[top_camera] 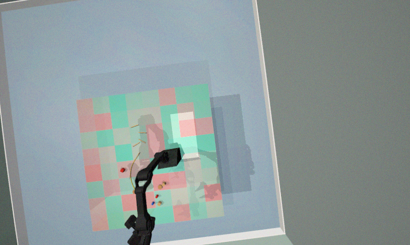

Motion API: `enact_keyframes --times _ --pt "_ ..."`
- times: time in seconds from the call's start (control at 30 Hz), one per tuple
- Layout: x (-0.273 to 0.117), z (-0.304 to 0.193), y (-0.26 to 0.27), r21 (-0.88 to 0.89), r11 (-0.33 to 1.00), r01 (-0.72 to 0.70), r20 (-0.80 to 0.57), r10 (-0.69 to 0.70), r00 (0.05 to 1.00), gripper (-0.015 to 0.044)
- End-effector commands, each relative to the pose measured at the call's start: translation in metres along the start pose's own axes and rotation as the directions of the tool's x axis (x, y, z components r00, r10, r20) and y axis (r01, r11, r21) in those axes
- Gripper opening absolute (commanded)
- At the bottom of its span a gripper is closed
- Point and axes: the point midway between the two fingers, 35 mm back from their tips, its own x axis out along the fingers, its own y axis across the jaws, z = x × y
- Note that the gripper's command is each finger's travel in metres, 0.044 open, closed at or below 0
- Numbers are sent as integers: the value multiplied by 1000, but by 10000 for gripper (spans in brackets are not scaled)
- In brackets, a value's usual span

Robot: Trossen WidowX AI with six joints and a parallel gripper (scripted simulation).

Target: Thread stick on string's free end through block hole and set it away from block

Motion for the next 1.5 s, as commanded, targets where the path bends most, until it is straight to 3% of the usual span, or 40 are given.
enact_keyframes --times 0.0,0.1,0.33,0.5,0.67,0.9,1.07,1.47 --pt "0 0 0 0 1000 0 0 0 1000 426" --pt "10 -5 -6 -35 999 6 -24 -6 1000 440" --pt "95 -63 -65 -348 937 -45 -262 -51 964 440" --pt "144 -127 -113 -529 821 -214 -452 -59 890 440" --pt "174 -202 -155 -601 659 -453 -628 -38 778 440" --pt "179 -311 -198 -520 366 -772 -819 43 572 440" --pt "162 -377 -214 -405 149 -902 -898 121 423 440" --pt "161 -379 -214 -400 139 -906 -901 125 417 440"
